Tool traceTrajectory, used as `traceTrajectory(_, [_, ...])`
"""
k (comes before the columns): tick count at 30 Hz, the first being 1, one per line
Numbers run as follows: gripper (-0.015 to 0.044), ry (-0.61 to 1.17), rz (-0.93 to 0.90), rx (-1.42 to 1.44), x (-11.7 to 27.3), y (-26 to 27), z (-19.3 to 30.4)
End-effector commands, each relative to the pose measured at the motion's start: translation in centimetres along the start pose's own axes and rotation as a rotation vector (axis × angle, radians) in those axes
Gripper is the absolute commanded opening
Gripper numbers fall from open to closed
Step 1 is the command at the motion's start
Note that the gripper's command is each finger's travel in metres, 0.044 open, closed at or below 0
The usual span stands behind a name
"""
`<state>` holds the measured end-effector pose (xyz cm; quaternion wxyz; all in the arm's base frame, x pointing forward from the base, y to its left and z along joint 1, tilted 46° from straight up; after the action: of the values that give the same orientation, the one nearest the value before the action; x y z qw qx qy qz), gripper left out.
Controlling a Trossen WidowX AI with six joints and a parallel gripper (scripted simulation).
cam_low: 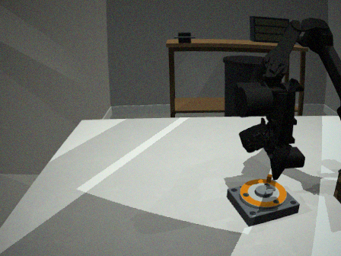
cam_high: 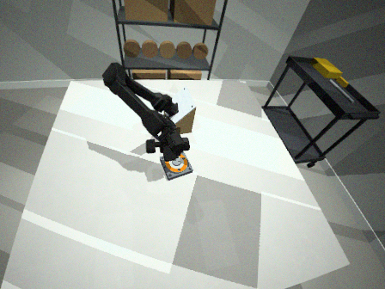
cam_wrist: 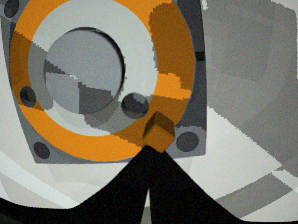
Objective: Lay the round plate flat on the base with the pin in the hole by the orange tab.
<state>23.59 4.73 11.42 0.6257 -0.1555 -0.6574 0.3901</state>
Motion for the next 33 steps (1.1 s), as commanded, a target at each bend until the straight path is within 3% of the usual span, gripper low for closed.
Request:
traceTrajectory(1, [0.0,-0.003,0.004,0.003,0.2,-0.6,-0.4])
traceTrajectory(33, [0.0,-0.005,0.002,0.002,1.4,-2.0,-2.7])
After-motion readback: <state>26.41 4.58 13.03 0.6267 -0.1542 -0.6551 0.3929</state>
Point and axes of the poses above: the point midway between the two fingers, 35 mm back from their tips, its own x axis back along the fingers, its own y axis across the jaws, z = x × y, the point moved 10 cm from there along x, back along the fingers, and after that the axes turned 15 degrees about x, right-handed, at the moved point
